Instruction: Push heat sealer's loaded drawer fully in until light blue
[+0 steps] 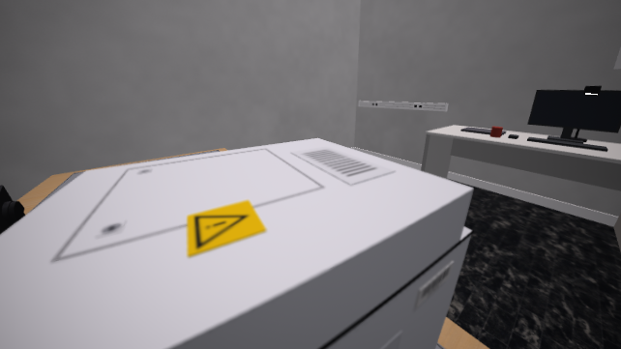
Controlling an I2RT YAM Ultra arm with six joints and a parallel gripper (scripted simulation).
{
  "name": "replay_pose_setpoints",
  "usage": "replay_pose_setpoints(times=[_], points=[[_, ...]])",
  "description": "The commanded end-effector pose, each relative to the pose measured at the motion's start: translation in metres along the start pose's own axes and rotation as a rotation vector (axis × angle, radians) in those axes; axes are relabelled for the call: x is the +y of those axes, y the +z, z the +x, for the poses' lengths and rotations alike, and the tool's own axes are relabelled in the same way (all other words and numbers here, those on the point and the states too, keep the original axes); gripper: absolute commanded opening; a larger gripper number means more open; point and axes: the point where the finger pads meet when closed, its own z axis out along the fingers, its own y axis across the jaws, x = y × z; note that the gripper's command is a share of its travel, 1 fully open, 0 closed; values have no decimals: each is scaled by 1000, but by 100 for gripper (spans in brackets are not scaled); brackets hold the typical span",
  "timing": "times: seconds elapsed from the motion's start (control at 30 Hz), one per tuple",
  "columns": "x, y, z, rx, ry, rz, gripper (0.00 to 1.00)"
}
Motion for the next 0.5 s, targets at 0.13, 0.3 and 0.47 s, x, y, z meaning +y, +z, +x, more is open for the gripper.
replay_pose_setpoints(times=[0.13,0.3,0.47], points=[[-6,-13,-2,-38,-2,-48,30],[-26,-10,-2,-40,-5,-212,30],[-28,3,-1,-7,4,-362,30]])
